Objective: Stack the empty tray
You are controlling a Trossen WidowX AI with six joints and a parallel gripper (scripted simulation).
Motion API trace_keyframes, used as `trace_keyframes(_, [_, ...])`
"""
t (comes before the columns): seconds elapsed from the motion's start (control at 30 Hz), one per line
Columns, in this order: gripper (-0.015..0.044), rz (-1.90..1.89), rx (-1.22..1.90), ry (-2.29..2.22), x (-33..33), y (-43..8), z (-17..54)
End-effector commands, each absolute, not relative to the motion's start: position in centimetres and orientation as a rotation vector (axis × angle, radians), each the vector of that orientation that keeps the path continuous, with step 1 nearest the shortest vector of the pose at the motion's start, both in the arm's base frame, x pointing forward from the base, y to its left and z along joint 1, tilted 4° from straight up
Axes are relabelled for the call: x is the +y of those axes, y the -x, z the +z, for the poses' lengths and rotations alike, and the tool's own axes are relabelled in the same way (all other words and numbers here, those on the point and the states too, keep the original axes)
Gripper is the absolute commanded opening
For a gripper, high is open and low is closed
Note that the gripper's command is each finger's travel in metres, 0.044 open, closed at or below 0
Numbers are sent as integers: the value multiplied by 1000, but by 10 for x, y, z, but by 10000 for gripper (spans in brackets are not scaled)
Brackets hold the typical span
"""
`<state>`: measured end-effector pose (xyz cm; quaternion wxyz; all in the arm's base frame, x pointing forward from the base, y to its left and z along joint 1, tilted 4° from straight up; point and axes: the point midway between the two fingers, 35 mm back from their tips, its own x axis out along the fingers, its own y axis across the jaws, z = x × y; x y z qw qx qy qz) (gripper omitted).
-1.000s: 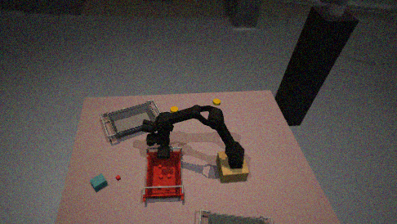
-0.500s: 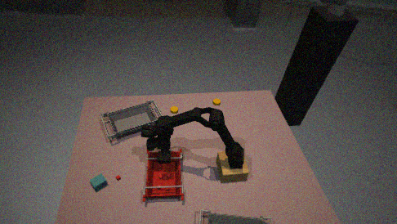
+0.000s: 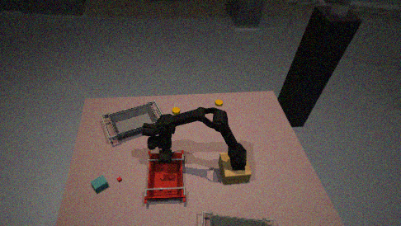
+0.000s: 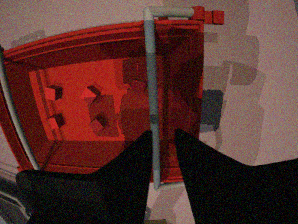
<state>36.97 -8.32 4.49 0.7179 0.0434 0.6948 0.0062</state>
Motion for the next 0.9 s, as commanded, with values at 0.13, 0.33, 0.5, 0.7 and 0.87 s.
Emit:
trace_keyframes(0.13, [80,13,1535,-96,-83,-370,45])
trace_keyframes(0.33, [28,13,1535,-96,-83,-370,45])
trace_keyframes(0.5, [0,13,1535,-96,-83,-370,45])
trace_keyframes(0.7, [0,14,1537,-96,-83,-370,45])
trace_keyframes(0.87, [0,14,1537,-96,-83,-370,45])
